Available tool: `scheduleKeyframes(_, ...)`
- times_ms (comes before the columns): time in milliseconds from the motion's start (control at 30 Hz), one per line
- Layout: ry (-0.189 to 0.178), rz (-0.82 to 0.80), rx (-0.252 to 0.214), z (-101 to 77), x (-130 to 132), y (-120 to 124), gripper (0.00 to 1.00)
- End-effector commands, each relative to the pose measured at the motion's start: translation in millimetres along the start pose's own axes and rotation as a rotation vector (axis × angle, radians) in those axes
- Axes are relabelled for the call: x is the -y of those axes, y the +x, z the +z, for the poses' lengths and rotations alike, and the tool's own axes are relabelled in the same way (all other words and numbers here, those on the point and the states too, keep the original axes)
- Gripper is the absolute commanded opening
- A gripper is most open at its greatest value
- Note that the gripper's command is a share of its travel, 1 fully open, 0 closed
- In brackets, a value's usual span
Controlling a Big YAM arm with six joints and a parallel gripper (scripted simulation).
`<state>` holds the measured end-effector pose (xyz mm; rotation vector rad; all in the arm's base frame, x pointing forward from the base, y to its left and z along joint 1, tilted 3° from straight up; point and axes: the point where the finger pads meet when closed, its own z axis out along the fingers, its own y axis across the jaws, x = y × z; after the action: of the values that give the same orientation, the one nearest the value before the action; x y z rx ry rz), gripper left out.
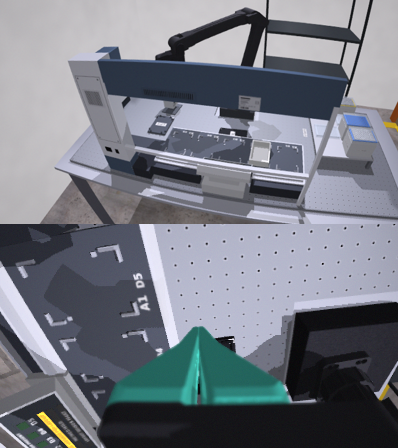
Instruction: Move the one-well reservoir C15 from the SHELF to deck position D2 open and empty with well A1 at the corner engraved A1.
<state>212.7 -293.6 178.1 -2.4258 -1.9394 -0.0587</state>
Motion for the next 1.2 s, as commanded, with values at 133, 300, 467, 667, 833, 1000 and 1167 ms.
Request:
scheduleKeyframes(133, -0.054, -0.019, 0.063, -25.4, -18, -58, 0.00)
scheduleKeyframes(300, -0.054, -0.019, 0.064, -27.2, -18, -69, 0.00)
scheduleKeyframes(467, -0.041, -0.042, 0.050, -20.7, -13, -51, 0.00)
scheduleKeyframes(667, -0.030, -0.018, 0.040, -14.6, 12, -56, 0.00)
scheduleKeyframes(833, -0.026, -0.018, 0.037, -13.8, 37, -58, 0.00)
scheduleKeyframes(1000, -0.023, -0.018, 0.033, -13.3, 52, -59, 0.00)
scheduleKeyframes(1167, -0.015, -0.018, 0.027, -12.5, 79, -60, 0.00)
